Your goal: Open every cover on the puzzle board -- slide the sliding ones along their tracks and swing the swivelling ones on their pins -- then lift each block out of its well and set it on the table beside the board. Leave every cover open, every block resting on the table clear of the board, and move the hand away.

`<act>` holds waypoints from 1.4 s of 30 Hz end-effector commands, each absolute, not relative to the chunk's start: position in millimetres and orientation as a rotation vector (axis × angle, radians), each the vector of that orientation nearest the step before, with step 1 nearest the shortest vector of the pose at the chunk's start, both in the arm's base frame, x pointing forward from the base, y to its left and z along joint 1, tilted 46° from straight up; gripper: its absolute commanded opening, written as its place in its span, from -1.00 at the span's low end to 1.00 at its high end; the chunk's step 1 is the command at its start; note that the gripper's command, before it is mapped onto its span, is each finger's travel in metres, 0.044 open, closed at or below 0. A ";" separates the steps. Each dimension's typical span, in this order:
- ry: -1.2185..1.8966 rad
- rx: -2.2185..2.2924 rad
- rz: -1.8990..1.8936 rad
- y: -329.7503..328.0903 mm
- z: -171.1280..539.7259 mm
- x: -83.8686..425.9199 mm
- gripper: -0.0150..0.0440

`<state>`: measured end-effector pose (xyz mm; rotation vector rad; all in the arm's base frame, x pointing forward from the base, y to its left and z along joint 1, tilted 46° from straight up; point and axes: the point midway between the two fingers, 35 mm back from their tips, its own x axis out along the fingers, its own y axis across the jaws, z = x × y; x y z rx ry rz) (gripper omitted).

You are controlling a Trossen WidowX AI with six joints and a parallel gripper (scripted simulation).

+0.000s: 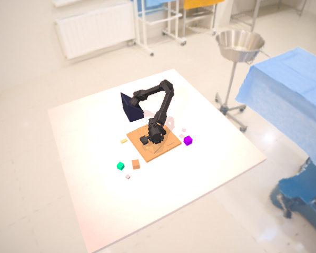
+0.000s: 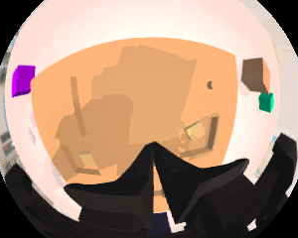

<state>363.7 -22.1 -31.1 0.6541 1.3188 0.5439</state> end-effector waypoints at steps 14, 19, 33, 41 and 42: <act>1.316 0.658 0.545 -16.0 -20.4 378.9 -0.49; 1.315 0.658 0.545 -14.1 -17.1 384.2 -0.49; 1.316 0.657 0.544 -24.4 -6.4 384.0 -0.49; 1.316 0.657 0.543 -31.7 0.8 382.8 -0.49; 1.316 0.656 0.543 -32.7 1.8 382.6 -0.49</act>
